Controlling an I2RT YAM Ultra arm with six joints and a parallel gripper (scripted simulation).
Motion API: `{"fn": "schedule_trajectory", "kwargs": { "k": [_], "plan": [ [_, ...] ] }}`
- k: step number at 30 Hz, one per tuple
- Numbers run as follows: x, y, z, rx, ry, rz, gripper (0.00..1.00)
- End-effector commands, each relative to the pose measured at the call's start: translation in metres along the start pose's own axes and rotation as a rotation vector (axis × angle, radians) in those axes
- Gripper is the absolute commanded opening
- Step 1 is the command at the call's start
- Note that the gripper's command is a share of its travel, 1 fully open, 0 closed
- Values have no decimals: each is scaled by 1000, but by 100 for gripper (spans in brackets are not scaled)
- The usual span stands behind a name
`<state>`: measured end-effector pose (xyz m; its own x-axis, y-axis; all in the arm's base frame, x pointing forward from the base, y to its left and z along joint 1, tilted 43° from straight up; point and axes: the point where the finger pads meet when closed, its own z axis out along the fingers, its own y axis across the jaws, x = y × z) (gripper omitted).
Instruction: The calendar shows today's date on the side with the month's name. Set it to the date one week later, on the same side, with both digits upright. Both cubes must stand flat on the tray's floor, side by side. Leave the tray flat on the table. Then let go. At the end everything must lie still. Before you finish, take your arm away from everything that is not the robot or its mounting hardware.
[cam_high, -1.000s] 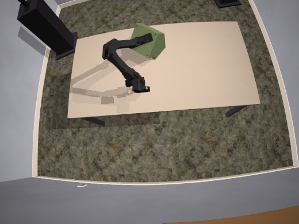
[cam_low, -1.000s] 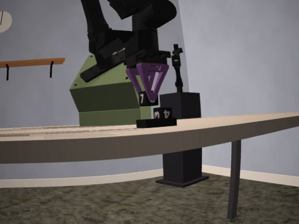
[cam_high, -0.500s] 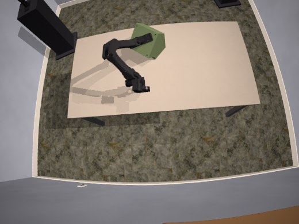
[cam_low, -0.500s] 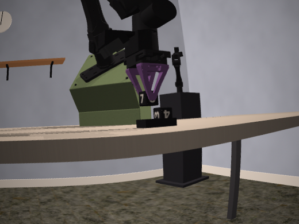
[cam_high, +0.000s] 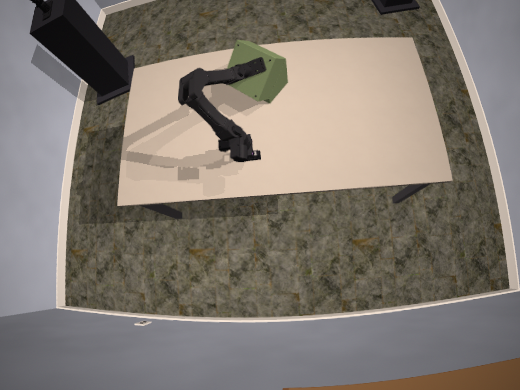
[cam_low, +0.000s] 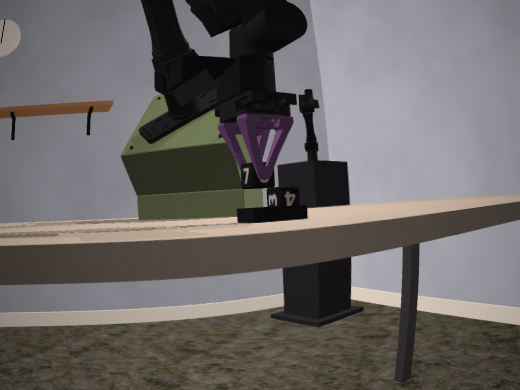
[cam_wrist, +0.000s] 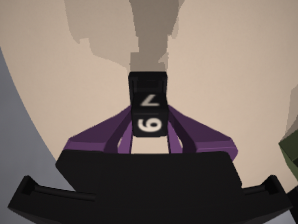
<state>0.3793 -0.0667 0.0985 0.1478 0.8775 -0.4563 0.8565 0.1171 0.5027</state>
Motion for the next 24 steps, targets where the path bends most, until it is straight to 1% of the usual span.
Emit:
{"fn": "schedule_trajectory", "kwargs": {
  "k": [1, 16, 24],
  "plan": [
    [0, 5, -2, -17, 0, 5, 26],
    [0, 5, 11, -17, 0, 5, 26],
    [0, 5, 15, -17, 0, 5, 26]
  ]
}}
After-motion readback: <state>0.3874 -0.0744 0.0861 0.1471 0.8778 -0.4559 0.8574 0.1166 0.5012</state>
